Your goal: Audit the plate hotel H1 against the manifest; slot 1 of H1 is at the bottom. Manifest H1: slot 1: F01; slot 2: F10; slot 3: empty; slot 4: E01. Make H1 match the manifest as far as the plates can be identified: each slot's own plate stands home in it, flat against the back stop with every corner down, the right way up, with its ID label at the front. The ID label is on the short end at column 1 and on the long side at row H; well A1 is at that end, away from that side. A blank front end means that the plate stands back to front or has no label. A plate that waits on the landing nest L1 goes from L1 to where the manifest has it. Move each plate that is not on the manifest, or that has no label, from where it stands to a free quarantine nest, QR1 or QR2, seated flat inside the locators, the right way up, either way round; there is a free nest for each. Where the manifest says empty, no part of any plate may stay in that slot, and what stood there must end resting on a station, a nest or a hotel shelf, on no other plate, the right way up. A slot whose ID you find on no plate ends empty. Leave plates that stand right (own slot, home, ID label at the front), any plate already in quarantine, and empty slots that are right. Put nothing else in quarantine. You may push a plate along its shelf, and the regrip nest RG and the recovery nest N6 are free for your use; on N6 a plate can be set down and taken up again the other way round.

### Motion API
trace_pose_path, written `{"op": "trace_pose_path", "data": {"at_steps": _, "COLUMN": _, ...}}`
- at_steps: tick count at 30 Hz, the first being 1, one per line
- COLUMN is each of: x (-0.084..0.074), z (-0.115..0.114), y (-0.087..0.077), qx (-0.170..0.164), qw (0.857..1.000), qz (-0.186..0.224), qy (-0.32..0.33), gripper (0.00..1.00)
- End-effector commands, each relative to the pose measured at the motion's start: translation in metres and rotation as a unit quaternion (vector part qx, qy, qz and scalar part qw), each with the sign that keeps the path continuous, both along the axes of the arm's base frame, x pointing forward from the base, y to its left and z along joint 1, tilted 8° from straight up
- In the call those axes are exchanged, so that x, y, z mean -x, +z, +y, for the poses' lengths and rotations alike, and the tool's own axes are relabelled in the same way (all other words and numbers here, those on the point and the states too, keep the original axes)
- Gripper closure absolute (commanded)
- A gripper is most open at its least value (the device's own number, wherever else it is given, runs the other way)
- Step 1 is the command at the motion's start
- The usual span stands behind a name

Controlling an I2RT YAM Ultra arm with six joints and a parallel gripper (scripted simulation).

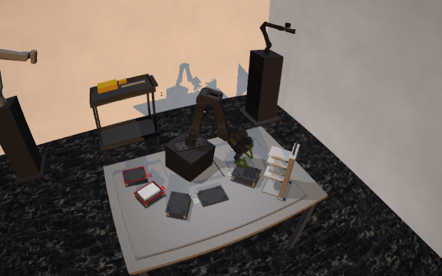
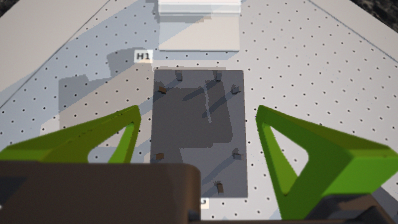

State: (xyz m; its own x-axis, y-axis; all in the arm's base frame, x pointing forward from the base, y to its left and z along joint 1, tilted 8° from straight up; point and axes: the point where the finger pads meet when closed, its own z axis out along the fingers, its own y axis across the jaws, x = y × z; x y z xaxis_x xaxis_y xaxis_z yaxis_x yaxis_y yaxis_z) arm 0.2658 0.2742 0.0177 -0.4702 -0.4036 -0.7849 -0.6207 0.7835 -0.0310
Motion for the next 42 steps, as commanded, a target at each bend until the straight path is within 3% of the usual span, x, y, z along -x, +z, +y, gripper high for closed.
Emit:
{"op": "trace_pose_path", "data": {"at_steps": 1, "x": 0.0, "z": 0.0, "y": 0.01, "qx": -0.009, "qw": 1.0, "qz": -0.007, "qy": -0.002, "gripper": 0.0}}
{"op": "trace_pose_path", "data": {"at_steps": 20, "x": 0.018, "z": -0.013, "y": 0.025, "qx": -0.009, "qw": 1.0, "qz": -0.007, "qy": -0.002, "gripper": 0.0}}
{"op": "trace_pose_path", "data": {"at_steps": 37, "x": 0.012, "z": -0.011, "y": -0.025, "qx": -0.008, "qw": 1.0, "qz": -0.007, "qy": -0.002, "gripper": 0.0}}
{"op": "trace_pose_path", "data": {"at_steps": 42, "x": 0.012, "z": -0.011, "y": -0.024, "qx": -0.008, "qw": 1.0, "qz": -0.007, "qy": -0.002, "gripper": 0.0}}
